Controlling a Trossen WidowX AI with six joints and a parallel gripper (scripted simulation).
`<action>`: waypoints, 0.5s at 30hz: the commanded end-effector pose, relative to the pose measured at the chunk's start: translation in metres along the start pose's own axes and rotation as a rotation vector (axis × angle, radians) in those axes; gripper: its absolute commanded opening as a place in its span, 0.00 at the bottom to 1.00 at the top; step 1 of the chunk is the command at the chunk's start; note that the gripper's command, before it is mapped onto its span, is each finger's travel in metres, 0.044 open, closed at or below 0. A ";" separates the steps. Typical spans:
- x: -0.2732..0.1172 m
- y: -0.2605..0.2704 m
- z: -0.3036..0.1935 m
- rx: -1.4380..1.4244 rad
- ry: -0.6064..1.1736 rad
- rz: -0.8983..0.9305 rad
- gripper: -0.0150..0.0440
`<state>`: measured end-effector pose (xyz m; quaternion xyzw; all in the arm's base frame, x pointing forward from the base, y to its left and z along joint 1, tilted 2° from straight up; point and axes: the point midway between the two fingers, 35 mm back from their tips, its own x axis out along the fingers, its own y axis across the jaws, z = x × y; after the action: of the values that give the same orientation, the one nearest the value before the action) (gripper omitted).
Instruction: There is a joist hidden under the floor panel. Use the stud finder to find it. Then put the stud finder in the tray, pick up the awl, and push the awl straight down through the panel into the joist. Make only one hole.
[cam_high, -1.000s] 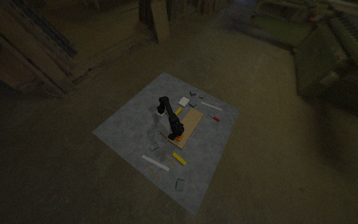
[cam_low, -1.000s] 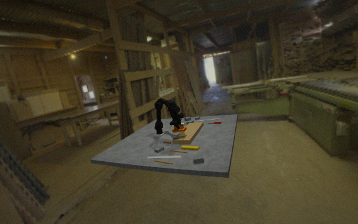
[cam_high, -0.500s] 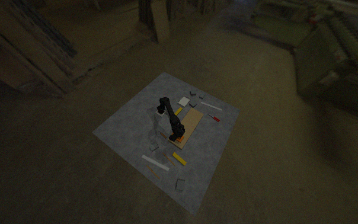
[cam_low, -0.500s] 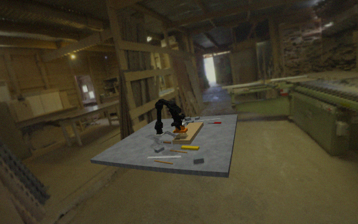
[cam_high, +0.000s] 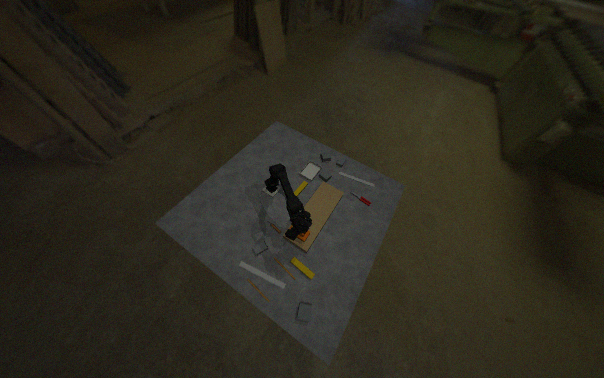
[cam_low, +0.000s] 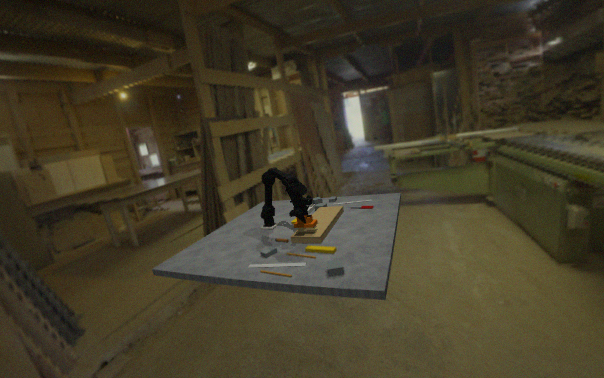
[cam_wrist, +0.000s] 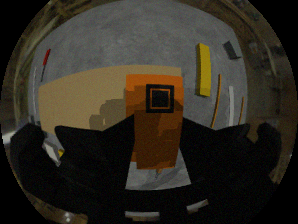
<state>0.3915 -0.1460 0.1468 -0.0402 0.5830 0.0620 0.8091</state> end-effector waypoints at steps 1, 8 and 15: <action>0.004 -0.001 0.000 0.002 -0.004 -0.006 0.25; 0.013 -0.001 -0.003 0.002 -0.004 -0.006 0.25; 0.020 -0.001 -0.005 0.002 -0.004 -0.006 0.25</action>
<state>0.3919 -0.1456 0.1269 -0.0402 0.5831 0.0621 0.8090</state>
